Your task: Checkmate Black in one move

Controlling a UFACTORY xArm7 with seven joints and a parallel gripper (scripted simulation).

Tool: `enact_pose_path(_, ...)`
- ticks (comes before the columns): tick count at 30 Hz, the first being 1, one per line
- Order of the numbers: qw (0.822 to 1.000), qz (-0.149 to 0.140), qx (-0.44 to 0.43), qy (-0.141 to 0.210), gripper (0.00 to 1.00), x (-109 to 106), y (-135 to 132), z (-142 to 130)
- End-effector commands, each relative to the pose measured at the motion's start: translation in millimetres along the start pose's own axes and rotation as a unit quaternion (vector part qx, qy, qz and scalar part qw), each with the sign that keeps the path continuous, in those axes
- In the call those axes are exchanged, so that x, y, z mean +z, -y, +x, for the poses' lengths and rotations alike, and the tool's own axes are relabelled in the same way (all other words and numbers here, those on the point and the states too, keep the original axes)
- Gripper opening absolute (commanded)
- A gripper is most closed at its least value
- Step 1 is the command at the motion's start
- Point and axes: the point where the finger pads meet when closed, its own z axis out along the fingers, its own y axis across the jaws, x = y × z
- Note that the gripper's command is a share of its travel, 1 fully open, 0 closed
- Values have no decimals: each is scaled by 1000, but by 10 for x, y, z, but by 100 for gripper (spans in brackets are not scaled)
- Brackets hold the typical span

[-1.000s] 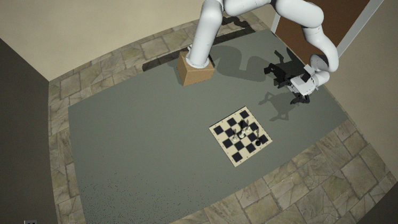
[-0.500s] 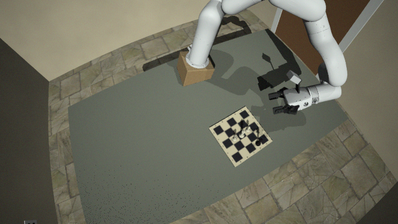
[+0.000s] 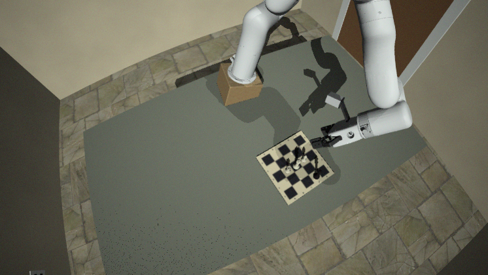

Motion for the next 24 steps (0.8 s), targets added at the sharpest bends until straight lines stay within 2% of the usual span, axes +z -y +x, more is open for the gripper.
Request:
enact_pose_path(1, 991, -84, 69, 79, 100, 147, 263, -12)
enact_pose_path(3, 991, -84, 69, 79, 100, 147, 263, -12)
enact_pose_path(4, 981, -123, 104, 107, 100, 221, 389, -12)
enact_pose_path(6, 981, -123, 104, 107, 100, 221, 389, -12)
enact_pose_path(7, 968, -159, 138, 133, 100, 289, 507, -11)
enact_pose_path(8, 968, -159, 138, 133, 100, 289, 507, -11)
enact_pose_path(9, 955, -190, 165, 155, 100, 347, 606, -10)
enact_pose_path(10, 955, -190, 165, 155, 100, 347, 606, -10)
enact_pose_path(11, 944, -214, 186, 171, 100, 392, 681, -10)
enact_pose_path(14, 944, -214, 186, 171, 100, 392, 681, -10)
enact_pose_path(16, 924, -248, 217, 196, 100, 462, 793, -9)
enact_pose_path(24, 899, -287, 246, 220, 100, 540, 895, -20)
